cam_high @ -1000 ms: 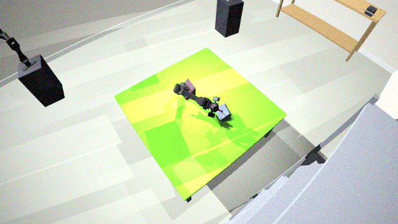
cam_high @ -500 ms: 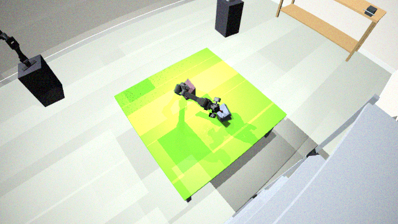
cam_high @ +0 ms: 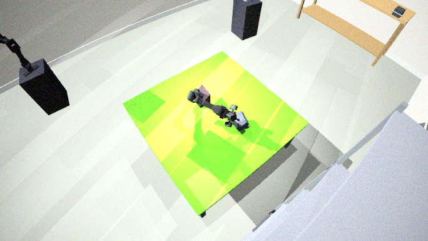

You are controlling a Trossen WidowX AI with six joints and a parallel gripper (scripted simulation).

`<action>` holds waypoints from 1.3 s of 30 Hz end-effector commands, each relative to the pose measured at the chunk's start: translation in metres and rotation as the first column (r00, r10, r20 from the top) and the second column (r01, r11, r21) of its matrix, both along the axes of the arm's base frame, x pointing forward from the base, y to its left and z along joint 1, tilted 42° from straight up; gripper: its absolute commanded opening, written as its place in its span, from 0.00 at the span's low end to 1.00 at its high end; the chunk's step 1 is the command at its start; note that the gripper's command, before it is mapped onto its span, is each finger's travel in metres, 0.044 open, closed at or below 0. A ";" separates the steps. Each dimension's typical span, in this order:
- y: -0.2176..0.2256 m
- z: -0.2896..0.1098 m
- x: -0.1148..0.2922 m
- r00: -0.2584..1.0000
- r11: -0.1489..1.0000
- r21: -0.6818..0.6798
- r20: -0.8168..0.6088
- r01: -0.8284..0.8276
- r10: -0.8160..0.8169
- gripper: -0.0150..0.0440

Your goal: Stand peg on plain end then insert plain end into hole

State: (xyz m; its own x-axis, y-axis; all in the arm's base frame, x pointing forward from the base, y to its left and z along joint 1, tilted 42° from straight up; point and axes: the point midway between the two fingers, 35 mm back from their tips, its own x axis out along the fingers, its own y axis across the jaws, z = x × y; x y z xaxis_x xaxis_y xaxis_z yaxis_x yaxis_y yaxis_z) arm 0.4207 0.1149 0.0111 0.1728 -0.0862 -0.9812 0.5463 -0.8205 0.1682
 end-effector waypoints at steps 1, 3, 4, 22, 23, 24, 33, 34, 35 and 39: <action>0.000 0.001 0.000 1.000 1.000 0.000 0.000 0.000 0.000 0.25; 0.000 0.001 0.000 1.000 1.000 0.000 0.000 0.000 0.000 0.25; 0.000 0.001 0.000 1.000 1.000 0.000 0.000 0.000 0.000 0.25; 0.000 -0.009 0.000 1.000 1.000 0.000 0.000 0.000 0.000 0.25; 0.000 -0.009 0.000 1.000 1.000 0.000 0.000 0.000 0.000 0.25; 0.000 -0.010 0.000 1.000 1.000 0.000 0.000 0.000 0.000 0.25; 0.000 -0.016 0.001 1.000 1.000 0.000 0.000 0.000 0.000 0.25; 0.000 -0.016 0.001 1.000 1.000 0.000 0.000 0.000 0.000 0.25; 0.000 -0.017 0.001 1.000 1.000 0.000 0.000 0.000 0.000 0.25; -0.001 -0.020 0.002 1.000 1.000 0.000 0.000 0.000 0.000 0.25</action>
